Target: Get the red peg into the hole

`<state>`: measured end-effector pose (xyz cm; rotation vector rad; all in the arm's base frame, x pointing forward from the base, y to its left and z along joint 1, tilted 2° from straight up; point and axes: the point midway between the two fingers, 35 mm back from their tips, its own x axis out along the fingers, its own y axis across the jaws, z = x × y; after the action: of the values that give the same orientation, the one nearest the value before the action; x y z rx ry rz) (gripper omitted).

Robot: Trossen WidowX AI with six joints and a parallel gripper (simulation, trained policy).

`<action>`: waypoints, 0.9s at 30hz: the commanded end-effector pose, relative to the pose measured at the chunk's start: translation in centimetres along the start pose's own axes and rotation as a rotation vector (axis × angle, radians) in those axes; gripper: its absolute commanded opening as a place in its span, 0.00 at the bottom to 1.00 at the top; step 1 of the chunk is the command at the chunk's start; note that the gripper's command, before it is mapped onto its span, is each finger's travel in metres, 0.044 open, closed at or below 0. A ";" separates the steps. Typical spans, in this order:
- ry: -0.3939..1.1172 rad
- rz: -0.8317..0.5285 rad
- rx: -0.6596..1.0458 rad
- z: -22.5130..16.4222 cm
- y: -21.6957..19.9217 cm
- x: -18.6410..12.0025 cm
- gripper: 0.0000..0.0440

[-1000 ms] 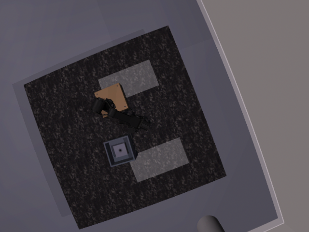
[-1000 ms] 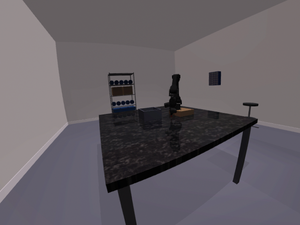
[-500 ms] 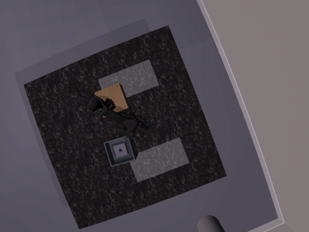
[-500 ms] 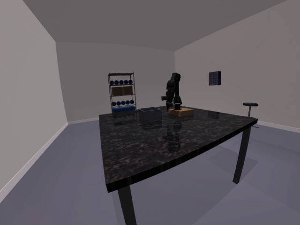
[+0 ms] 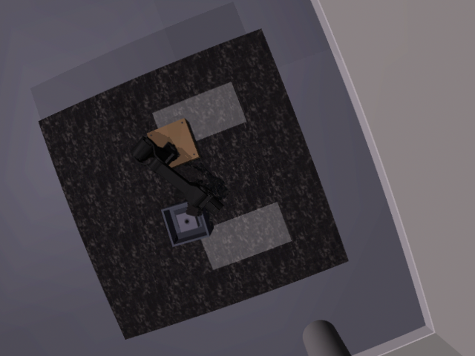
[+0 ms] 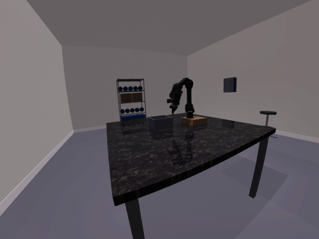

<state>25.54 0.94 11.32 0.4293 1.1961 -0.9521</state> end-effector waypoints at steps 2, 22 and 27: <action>-0.009 -0.001 0.037 1.9 -0.1 0.3 0.00; 0.025 0.025 0.093 9.9 -0.3 5.2 0.00; 0.043 0.047 0.066 11.0 0.0 6.9 0.00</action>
<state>31.97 -9.46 9.33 0.5303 1.1798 -0.9657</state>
